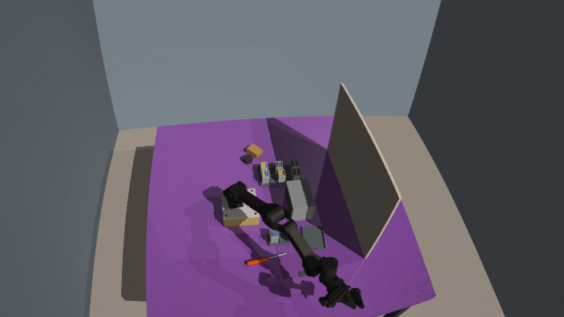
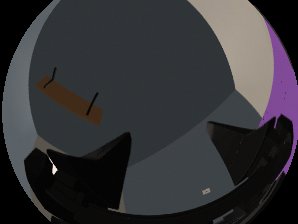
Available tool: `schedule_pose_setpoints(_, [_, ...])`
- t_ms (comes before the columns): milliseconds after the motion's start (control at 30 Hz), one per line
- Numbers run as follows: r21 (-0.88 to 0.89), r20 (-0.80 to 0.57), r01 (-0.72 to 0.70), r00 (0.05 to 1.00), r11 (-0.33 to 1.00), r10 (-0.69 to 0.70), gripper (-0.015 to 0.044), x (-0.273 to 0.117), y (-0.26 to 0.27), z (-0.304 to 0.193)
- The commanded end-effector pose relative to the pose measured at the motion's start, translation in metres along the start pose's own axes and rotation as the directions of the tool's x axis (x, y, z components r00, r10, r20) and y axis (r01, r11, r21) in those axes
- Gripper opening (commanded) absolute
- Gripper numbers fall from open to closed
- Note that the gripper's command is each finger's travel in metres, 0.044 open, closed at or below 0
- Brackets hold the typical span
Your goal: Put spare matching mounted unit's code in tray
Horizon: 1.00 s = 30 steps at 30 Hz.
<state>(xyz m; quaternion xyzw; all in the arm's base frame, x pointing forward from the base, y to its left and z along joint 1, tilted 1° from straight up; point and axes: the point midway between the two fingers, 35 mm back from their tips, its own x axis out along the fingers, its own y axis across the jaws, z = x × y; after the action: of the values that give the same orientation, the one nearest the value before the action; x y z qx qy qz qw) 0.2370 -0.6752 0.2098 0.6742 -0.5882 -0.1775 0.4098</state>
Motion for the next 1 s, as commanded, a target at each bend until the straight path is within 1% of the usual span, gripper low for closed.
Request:
schedule_pose_setpoints(0, [0.0, 0.0, 0.0, 1.0, 1.0, 0.0, 0.0426, 0.0, 0.0, 0.0])
schedule_pose_setpoints(33, [0.0, 0.0, 0.0, 1.0, 1.0, 0.0, 0.044, 0.0, 0.0, 0.0])
schedule_pose_setpoints(200, [-0.004, 0.001, 0.003, 1.0, 1.0, -0.003, 0.044, 0.0, -0.001, 0.0])
schedule_pose_setpoints(267, [-0.032, 0.006, 0.025, 1.0, 0.999, -0.025, 0.044, -0.001, -0.005, -0.003])
schedule_pose_setpoints(367, [-0.126, 0.025, 0.101, 0.995, 0.987, -0.098, 0.044, -0.005, -0.019, -0.012])
schedule_pose_setpoints(467, [-0.249, 0.051, 0.202, 0.979, 0.947, -0.196, 0.044, -0.012, -0.038, -0.023])
schedule_pose_setpoints(600, [-0.394, 0.082, 0.319, 0.946, 0.862, -0.313, 0.044, -0.025, -0.06, -0.038])
schedule_pose_setpoints(733, [-0.523, 0.111, 0.413, 0.9, 0.745, -0.421, 0.044, -0.042, -0.08, -0.053])
schedule_pose_setpoints(967, [-0.713, 0.163, 0.506, 0.794, 0.486, -0.586, 0.044, -0.08, -0.109, -0.081])
